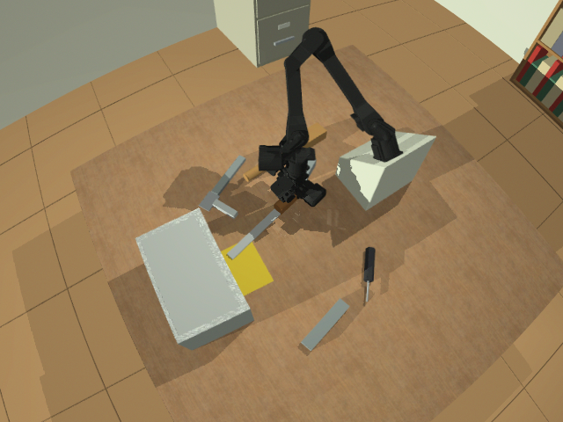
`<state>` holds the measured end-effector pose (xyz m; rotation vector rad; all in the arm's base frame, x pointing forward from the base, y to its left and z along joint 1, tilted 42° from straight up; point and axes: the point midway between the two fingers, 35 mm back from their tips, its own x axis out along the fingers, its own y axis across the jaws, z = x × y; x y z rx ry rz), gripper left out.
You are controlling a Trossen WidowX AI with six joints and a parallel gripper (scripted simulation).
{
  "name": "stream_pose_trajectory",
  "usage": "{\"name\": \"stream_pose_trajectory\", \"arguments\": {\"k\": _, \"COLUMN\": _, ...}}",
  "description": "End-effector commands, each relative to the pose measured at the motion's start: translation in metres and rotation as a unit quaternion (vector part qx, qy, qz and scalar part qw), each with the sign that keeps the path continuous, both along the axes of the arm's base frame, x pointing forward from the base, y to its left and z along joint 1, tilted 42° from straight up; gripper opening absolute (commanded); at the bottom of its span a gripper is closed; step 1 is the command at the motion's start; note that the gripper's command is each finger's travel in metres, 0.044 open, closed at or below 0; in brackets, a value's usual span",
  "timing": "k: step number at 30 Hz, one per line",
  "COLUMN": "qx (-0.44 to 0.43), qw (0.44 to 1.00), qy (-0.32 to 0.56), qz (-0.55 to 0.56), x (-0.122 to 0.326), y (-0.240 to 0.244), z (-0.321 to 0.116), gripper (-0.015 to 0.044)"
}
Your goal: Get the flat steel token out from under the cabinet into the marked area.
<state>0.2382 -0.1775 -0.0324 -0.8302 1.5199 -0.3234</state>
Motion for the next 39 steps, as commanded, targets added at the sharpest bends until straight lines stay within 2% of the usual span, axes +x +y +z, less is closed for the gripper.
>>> {"name": "stream_pose_trajectory", "arguments": {"k": 1, "qx": -0.001, "qw": 1.0, "qy": 0.002, "qz": 0.004, "x": 0.001, "y": -0.005, "z": 0.006, "gripper": 0.0}}
{"name": "stream_pose_trajectory", "arguments": {"k": 20, "qx": -0.003, "qw": 1.0, "qy": 0.009, "qz": 0.011, "x": 0.002, "y": -0.022, "z": 0.022, "gripper": 0.0}}
{"name": "stream_pose_trajectory", "arguments": {"k": 28, "qx": -0.002, "qw": 1.0, "qy": 0.011, "qz": 0.01, "x": 0.001, "y": -0.021, "z": 0.02, "gripper": 0.02}}
{"name": "stream_pose_trajectory", "arguments": {"k": 33, "qx": -0.002, "qw": 1.0, "qy": 0.011, "qz": 0.01, "x": 0.001, "y": -0.021, "z": 0.02, "gripper": 0.02}}
{"name": "stream_pose_trajectory", "arguments": {"k": 36, "qx": -0.003, "qw": 1.0, "qy": 0.01, "qz": 0.011, "x": 0.001, "y": -0.021, "z": 0.02, "gripper": 0.027}}
{"name": "stream_pose_trajectory", "arguments": {"k": 39, "qx": -0.003, "qw": 1.0, "qy": 0.009, "qz": 0.011, "x": 0.001, "y": -0.021, "z": 0.019, "gripper": 0.027}}
